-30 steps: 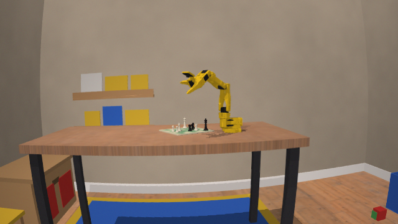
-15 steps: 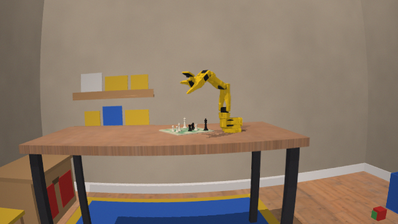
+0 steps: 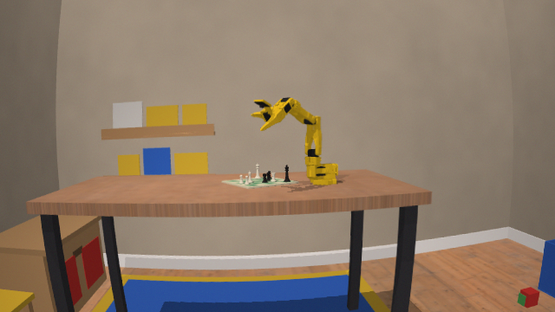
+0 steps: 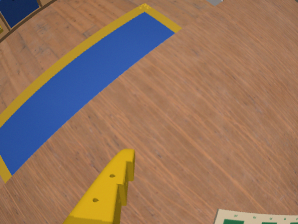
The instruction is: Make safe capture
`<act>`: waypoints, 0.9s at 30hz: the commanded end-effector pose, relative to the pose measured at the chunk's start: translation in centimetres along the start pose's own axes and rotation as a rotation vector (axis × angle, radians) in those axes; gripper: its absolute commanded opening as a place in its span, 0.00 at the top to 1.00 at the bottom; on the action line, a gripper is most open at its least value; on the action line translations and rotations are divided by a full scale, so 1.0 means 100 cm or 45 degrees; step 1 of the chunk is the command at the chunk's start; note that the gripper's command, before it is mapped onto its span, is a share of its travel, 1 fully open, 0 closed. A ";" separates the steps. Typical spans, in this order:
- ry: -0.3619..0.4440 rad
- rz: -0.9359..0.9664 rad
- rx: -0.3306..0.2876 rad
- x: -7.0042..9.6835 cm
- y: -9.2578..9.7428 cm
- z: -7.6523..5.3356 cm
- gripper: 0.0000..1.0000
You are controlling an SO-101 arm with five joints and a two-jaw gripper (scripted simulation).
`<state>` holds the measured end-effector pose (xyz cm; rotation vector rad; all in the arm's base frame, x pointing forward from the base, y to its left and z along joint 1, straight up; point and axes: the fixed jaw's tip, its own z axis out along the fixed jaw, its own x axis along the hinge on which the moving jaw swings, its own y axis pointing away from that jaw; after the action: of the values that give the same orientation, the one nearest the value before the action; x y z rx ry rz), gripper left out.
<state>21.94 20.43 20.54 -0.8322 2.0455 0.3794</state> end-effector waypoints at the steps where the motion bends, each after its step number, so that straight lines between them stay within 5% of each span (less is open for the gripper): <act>1: -0.008 0.001 0.000 -0.001 0.000 -0.002 0.00; 7: -0.022 0.019 0.026 -0.001 -0.007 -0.010 0.02; 14: -0.032 0.091 0.130 0.010 -0.032 -0.038 0.09; 17: -0.035 0.091 0.130 0.010 -0.032 -0.038 0.09; 25: -0.025 0.192 0.274 0.037 -0.057 -0.071 0.20; 27: -0.025 0.192 0.274 0.037 -0.057 -0.071 0.20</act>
<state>20.58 12.04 21.89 -0.5847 2.0893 0.2579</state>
